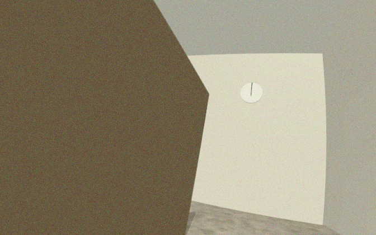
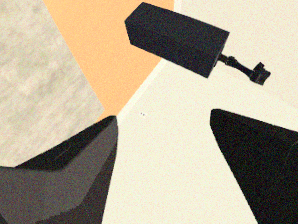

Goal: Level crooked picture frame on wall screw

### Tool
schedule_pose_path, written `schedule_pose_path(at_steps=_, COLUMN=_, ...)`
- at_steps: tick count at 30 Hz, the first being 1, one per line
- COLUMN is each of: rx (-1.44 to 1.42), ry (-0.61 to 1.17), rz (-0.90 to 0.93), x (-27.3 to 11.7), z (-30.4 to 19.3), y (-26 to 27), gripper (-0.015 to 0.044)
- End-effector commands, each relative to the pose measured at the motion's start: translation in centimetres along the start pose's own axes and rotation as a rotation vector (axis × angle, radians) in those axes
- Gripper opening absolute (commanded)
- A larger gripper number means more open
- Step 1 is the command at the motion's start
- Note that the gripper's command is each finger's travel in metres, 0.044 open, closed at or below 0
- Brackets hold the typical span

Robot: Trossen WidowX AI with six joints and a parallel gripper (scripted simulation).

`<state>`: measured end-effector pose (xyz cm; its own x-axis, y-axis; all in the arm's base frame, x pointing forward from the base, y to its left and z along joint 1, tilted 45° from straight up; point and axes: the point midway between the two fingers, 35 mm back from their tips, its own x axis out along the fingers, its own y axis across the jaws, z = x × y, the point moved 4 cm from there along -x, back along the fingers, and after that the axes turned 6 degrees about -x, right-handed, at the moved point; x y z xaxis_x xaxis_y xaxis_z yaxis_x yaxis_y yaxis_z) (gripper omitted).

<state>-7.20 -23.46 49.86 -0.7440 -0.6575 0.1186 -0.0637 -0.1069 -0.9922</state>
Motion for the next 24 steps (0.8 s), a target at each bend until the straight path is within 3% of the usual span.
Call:
schedule_pose_path(at_steps=1, rx=0.309, ry=-0.325, rz=0.058, x=-4.4, z=4.4, y=2.8, gripper=0.0260)
schedule_pose_path(at_steps=12, rx=0.789, ry=-0.839, rz=0.386, x=-14.5, z=9.2, y=8.2, gripper=0.0260)
schedule_pose_path(at_steps=24, rx=1.136, ry=-1.251, rz=1.065, x=-26.9, z=8.8, y=14.6, gripper=0.0260)
